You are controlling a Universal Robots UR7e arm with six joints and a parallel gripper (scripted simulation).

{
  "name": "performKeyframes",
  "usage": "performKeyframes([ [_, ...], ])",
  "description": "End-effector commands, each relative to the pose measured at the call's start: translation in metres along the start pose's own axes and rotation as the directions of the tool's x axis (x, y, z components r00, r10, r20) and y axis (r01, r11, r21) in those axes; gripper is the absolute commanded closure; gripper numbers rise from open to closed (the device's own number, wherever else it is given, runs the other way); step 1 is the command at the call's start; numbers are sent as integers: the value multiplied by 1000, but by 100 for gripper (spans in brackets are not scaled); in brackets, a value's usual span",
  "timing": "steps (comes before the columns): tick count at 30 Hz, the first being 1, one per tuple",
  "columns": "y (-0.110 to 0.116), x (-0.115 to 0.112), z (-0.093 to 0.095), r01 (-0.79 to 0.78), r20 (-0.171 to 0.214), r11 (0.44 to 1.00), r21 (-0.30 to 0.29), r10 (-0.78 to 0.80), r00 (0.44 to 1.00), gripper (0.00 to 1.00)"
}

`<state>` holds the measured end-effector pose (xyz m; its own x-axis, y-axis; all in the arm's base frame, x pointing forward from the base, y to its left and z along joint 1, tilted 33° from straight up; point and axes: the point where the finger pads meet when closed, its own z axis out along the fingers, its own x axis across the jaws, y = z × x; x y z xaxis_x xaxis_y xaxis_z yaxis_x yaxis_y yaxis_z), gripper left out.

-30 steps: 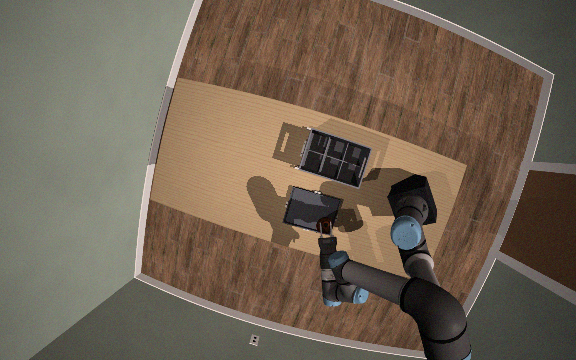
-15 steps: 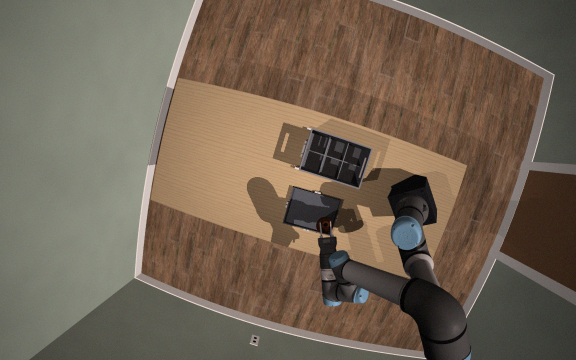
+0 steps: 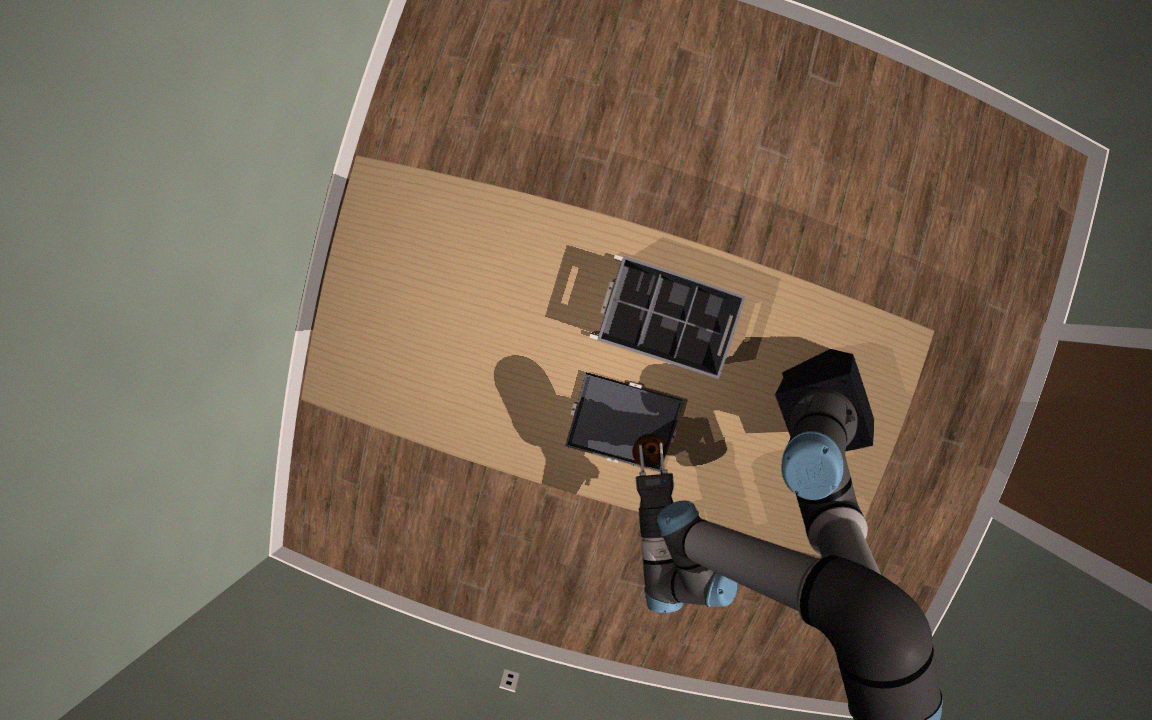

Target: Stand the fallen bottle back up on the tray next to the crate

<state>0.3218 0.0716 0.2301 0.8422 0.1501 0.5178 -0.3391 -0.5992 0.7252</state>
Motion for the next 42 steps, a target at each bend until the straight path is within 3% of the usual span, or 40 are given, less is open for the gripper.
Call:
performKeyframes([
  [1, 0, 0, 0, -1, -1, 1000, 0, 1, 1000, 100],
  [42, -9, 0, 3, -1, -1, 1000, 0, 1, 1000, 100],
])
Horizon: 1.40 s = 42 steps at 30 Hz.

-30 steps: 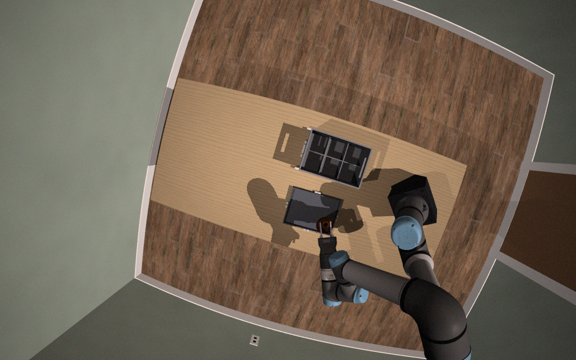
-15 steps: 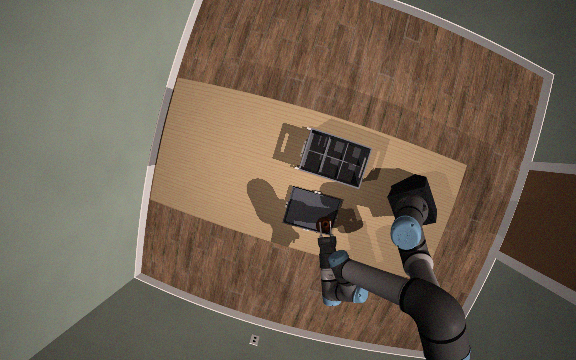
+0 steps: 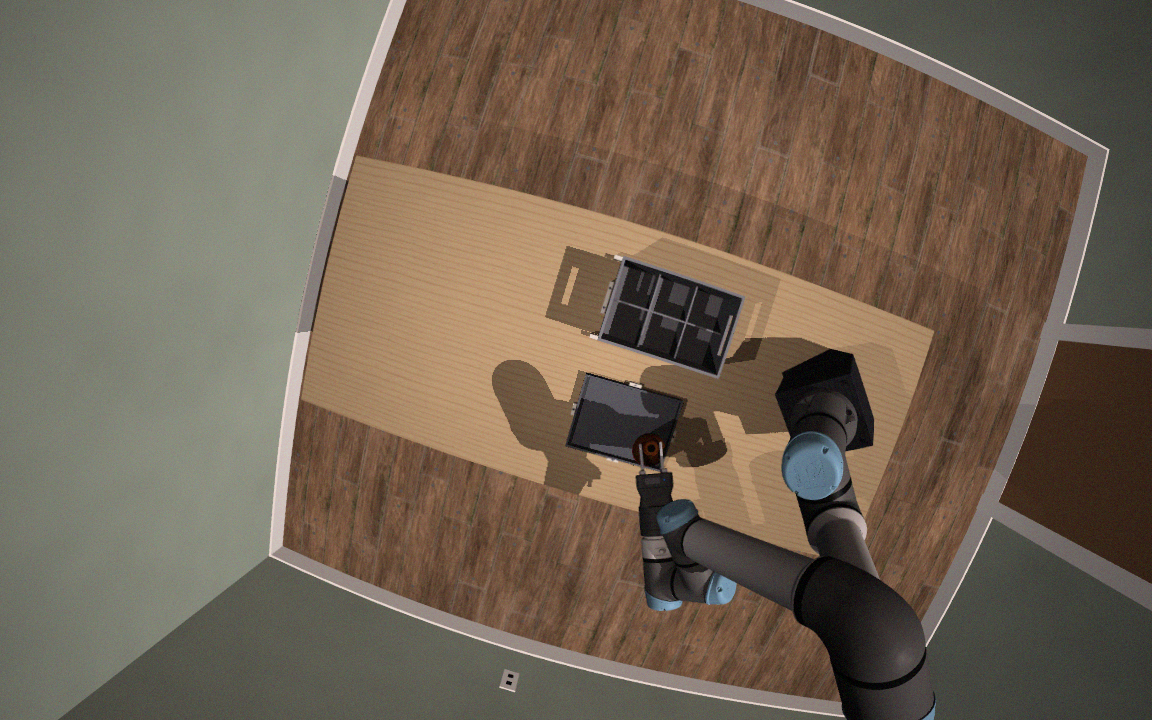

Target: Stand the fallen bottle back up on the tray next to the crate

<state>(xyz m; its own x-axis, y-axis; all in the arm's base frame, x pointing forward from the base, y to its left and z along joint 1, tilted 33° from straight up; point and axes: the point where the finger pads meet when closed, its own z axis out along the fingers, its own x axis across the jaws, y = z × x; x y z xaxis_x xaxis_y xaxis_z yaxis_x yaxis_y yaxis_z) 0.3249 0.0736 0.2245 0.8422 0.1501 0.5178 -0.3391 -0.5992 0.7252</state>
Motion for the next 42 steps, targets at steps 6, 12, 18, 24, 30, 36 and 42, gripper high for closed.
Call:
performKeyframes([
  [6, -6, 0, 2, -1, -1, 1000, 0, 1, 1000, 100],
  [12, -12, 0, 4, -1, -1, 1000, 0, 1, 1000, 100],
  [18, -19, 0, 7, -1, -1, 1000, 0, 1, 1000, 100],
  [24, -23, 0, 8, -1, -1, 1000, 0, 1, 1000, 100],
  [30, -30, 0, 11, -1, -1, 1000, 0, 1, 1000, 100],
  [36, -37, 0, 13, -1, -1, 1000, 0, 1, 1000, 100],
  [42, -41, 0, 15, -1, -1, 1000, 0, 1, 1000, 100],
])
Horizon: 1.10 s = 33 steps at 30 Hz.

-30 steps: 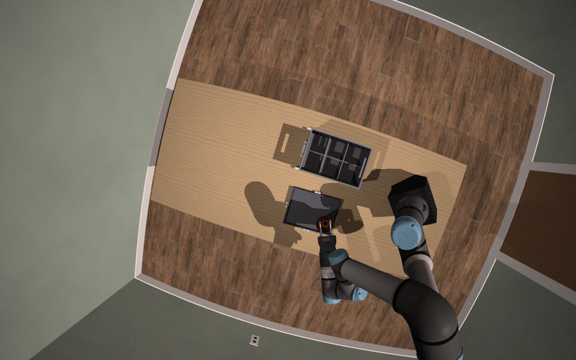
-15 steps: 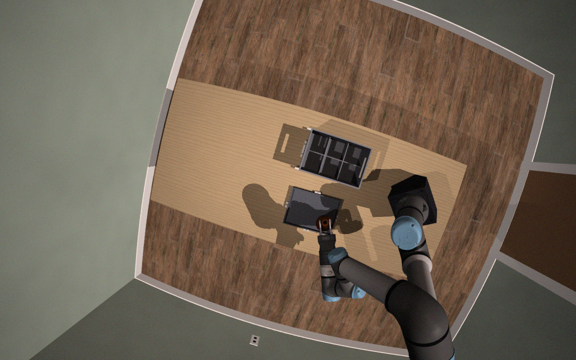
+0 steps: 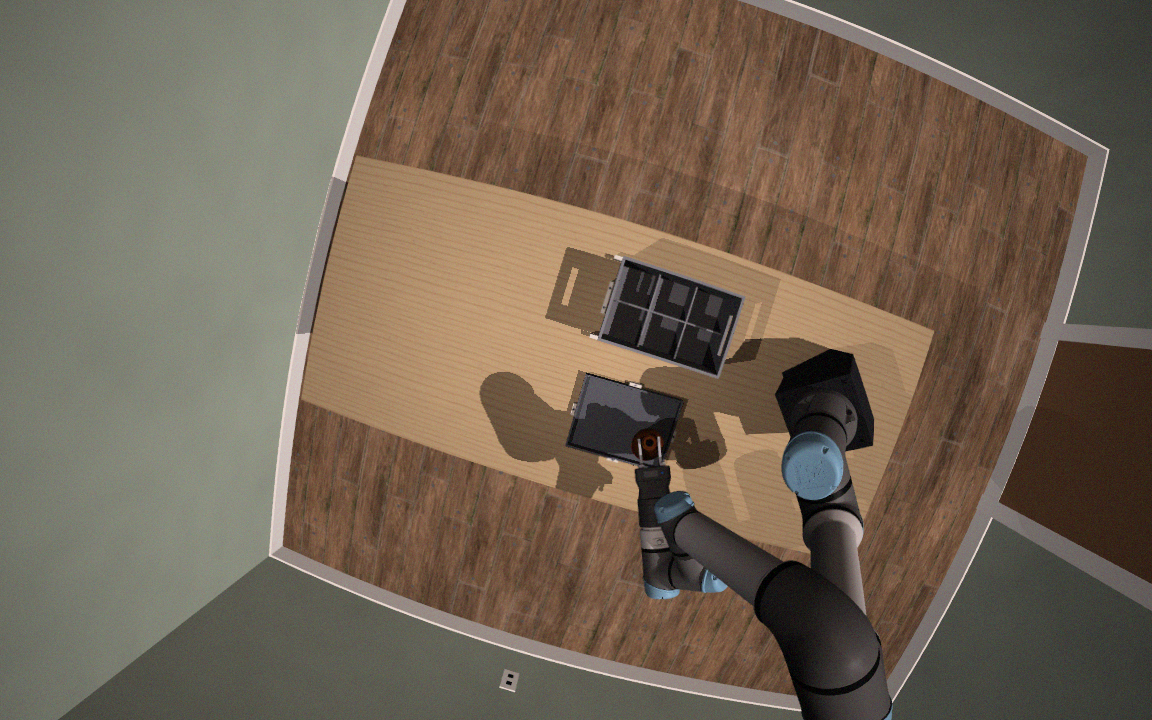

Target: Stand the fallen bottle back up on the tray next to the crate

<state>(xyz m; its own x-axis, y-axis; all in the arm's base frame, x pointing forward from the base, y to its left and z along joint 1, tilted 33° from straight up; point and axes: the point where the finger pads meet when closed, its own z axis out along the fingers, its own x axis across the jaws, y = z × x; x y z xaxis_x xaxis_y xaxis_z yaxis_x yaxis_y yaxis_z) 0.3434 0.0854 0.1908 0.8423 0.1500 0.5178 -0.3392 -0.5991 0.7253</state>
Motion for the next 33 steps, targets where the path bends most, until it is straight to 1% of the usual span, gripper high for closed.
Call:
performKeyframes([
  [1, -4, 0, 1, -1, -1, 1000, 0, 1, 1000, 100],
  [12, -11, 0, 4, -1, -1, 1000, 0, 1, 1000, 100],
  [33, -15, 0, 5, -1, -1, 1000, 0, 1, 1000, 100],
])
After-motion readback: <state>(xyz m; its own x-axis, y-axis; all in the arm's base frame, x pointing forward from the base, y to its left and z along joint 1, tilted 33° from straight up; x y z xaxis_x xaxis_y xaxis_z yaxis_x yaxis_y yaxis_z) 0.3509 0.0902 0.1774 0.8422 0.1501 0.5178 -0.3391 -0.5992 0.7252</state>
